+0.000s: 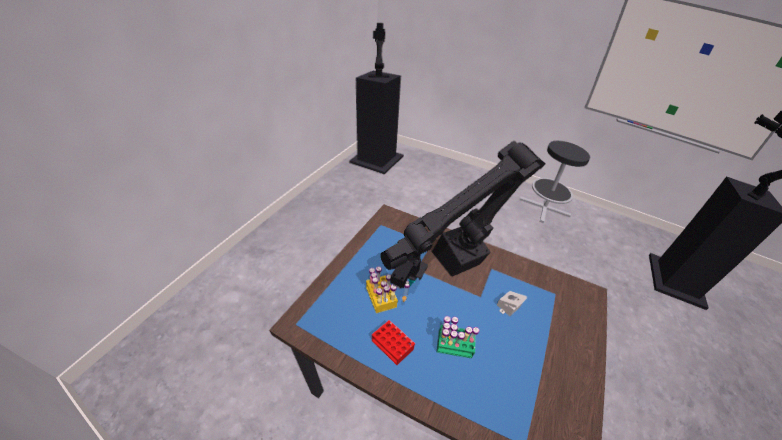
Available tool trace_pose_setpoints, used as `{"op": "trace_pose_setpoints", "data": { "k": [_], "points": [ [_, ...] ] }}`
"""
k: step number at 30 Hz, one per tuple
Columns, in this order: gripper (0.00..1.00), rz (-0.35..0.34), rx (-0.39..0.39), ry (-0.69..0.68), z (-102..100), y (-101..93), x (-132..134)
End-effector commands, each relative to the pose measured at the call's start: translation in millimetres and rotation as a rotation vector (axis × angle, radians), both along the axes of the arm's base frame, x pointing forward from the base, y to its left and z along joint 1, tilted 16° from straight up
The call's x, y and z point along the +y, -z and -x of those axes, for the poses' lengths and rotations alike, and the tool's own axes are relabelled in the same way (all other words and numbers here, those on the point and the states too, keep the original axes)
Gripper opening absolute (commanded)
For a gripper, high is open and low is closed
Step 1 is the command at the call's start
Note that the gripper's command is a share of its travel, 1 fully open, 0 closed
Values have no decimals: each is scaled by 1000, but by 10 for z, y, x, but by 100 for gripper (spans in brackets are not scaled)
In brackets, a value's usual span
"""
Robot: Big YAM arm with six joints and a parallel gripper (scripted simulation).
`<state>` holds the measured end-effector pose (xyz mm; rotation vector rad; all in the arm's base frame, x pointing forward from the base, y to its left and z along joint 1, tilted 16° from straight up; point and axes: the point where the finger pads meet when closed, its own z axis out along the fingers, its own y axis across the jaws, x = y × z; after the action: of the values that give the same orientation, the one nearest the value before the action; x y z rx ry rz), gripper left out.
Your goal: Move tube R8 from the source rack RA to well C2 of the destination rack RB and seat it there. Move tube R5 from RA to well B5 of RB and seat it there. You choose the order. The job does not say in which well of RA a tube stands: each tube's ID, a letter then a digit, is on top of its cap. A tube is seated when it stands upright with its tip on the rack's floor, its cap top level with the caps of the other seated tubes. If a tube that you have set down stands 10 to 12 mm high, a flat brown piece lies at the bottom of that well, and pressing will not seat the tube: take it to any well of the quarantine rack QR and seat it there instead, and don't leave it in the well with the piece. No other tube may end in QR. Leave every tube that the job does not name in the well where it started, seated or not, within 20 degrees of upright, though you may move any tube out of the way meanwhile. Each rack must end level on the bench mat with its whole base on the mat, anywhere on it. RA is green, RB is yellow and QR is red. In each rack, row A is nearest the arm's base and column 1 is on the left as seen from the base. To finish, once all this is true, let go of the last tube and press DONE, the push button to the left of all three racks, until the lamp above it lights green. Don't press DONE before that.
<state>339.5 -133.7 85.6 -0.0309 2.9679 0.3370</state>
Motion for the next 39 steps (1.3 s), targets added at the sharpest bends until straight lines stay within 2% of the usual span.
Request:
{"op": "trace_pose_setpoints", "data": {
  "k": [1, 2, 3, 5, 10, 13, 17, 19, 20, 22, 26, 28, 30, 33, 37, 39],
  "points": [
    [0, 26, -55, -23, -21, -123, -109],
    [0, 26, -55, -23, -21, -123, -109],
    [0, 50, -93, -23, -158, -286, -227],
    [0, 26, -53, -23, 55, -94, -171],
    [0, 19, -40, -22, 189, -6, -270],
    [0, 30, -54, -23, 214, -33, -368],
    [0, 21, -40, -22, 362, 49, -416],
    [0, 21, -40, -22, 362, 49, -416],
    [0, 45, -69, -23, 257, -69, -540],
    [0, 22, -39, -22, 424, 81, -490],
    [0, 12, -25, -22, 540, 179, -562],
    [0, 26, -40, -23, 518, 136, -671],
    [0, 12, -23, -22, 640, 223, -647],
    [0, 11, -20, -23, 717, 242, -710],
    [0, 27, -34, -23, 702, 198, -822],
    [0, 14, -21, -23, 814, 279, -801]
  ]
}}
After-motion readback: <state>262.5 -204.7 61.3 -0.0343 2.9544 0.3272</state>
